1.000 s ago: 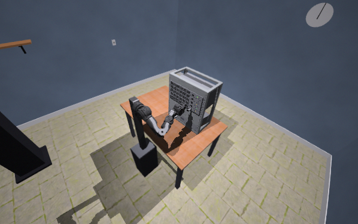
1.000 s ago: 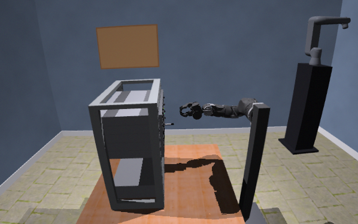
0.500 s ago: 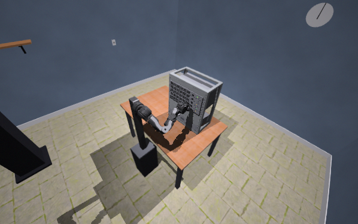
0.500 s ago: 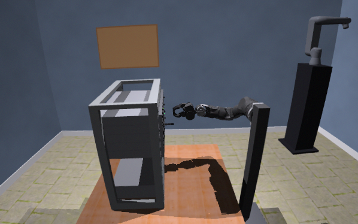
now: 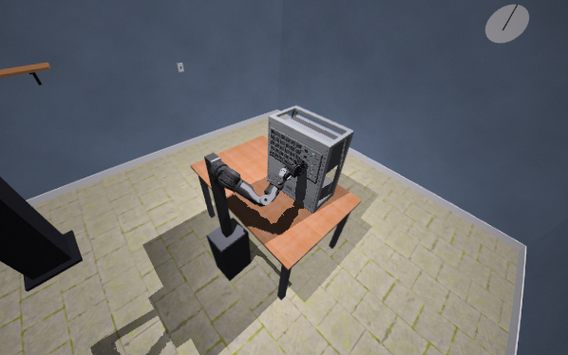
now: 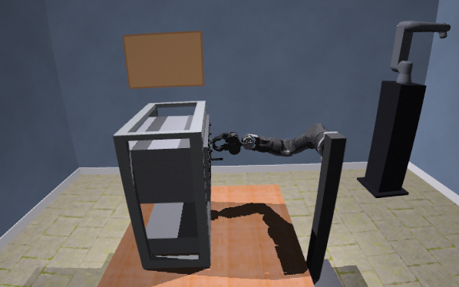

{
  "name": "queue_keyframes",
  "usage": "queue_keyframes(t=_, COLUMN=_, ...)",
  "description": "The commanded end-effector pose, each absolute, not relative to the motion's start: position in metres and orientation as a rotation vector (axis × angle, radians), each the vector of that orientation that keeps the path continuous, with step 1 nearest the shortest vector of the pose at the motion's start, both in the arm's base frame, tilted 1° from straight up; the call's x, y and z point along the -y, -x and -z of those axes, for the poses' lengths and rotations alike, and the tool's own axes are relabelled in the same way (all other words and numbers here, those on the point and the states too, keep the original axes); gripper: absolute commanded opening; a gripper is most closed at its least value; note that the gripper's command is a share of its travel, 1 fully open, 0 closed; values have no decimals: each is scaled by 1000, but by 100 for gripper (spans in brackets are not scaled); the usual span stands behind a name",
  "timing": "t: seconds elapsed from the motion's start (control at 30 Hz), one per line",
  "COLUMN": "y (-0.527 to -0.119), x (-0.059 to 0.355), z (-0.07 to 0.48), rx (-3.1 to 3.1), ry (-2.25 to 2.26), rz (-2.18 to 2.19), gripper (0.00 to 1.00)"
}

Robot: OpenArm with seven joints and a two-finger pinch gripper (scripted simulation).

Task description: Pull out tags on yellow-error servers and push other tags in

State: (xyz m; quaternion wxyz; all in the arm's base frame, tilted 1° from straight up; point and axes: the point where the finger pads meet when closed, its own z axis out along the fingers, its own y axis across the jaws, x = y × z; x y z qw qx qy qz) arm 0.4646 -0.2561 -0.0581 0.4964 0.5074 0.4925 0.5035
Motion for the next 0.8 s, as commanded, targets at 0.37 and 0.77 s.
queue_keyframes(t=0.37, y=-467, x=254, z=56, rx=-1198, ry=-1214, rz=-1224, gripper=10)
queue_keyframes(t=0.77, y=-467, x=253, z=52, rx=-1198, ry=-1212, rz=-1226, gripper=10)
